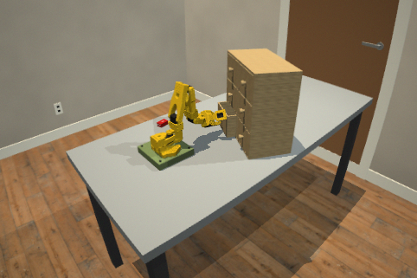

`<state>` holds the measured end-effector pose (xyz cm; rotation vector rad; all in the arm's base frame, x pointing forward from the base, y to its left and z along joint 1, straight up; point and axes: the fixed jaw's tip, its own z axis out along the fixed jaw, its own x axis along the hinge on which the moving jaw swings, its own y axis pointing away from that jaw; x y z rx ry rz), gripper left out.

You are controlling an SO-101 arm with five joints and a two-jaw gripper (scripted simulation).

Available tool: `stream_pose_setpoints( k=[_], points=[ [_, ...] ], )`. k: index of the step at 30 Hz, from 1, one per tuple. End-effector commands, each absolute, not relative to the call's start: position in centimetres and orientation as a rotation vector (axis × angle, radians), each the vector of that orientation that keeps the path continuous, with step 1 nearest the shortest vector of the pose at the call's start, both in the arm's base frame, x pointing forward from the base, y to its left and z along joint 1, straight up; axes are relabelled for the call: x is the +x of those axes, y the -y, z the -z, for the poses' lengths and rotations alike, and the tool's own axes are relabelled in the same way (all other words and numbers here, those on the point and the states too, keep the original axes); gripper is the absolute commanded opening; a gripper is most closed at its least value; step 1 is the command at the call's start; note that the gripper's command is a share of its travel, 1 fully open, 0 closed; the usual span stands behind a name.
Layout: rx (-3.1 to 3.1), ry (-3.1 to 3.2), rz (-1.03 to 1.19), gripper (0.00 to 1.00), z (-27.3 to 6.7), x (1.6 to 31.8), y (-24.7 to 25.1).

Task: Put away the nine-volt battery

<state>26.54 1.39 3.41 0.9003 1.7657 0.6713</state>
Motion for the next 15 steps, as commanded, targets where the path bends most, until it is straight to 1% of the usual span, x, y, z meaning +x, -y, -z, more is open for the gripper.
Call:
stream_pose_setpoints(
  k=[1,15],
  points=[
    [0.876,-1.783,-0.695,0.00,-3.48,26.12,-2.22],
    [0.864,-1.791,-0.704,0.00,-3.49,25.51,-2.55]
  ],
)
